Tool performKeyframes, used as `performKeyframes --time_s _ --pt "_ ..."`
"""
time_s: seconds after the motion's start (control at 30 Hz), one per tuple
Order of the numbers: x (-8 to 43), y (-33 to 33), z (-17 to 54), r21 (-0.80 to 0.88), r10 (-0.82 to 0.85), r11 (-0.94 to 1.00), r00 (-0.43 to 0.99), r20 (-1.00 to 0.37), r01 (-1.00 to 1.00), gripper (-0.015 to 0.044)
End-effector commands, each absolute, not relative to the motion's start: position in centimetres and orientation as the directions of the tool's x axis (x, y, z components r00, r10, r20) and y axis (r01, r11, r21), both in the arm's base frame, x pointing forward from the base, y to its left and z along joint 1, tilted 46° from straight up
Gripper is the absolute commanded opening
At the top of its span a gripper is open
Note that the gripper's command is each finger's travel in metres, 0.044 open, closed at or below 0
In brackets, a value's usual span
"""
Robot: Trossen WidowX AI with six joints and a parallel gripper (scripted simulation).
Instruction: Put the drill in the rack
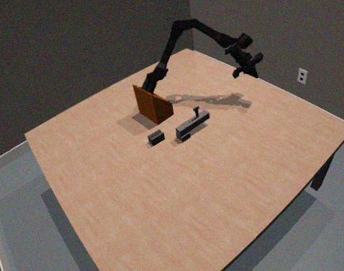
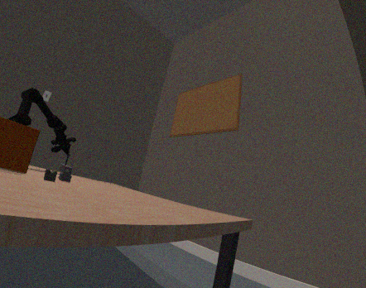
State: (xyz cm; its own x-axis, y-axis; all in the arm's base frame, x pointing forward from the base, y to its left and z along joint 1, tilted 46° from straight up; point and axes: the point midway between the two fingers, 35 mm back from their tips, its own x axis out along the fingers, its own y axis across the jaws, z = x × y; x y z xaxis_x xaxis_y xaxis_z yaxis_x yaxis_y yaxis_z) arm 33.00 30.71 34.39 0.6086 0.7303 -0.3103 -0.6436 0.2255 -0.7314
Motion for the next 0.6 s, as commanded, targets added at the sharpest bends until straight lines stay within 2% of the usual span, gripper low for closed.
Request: performKeyframes --time_s 0.0,0.17,0.3,0.43,0.57 --pt "35.3 27.8 28.7 -0.588 0.669 0.249 0.576 -0.470 -0.770 0.0000" --pt "36.8 22.5 22.0 -0.329 0.590 0.356 0.483 -0.647 -0.875 0.0000" --pt "36.6 17.9 17.1 -0.074 0.544 0.488 0.370 -0.753 -0.869 0.0000" --pt "35.2 13.5 13.1 0.183 0.533 0.624 0.242 -0.811 -0.760 0.0000" --pt "32.5 8.8 9.6 0.469 0.577 0.737 0.091 -0.812 -0.488 0.0000"
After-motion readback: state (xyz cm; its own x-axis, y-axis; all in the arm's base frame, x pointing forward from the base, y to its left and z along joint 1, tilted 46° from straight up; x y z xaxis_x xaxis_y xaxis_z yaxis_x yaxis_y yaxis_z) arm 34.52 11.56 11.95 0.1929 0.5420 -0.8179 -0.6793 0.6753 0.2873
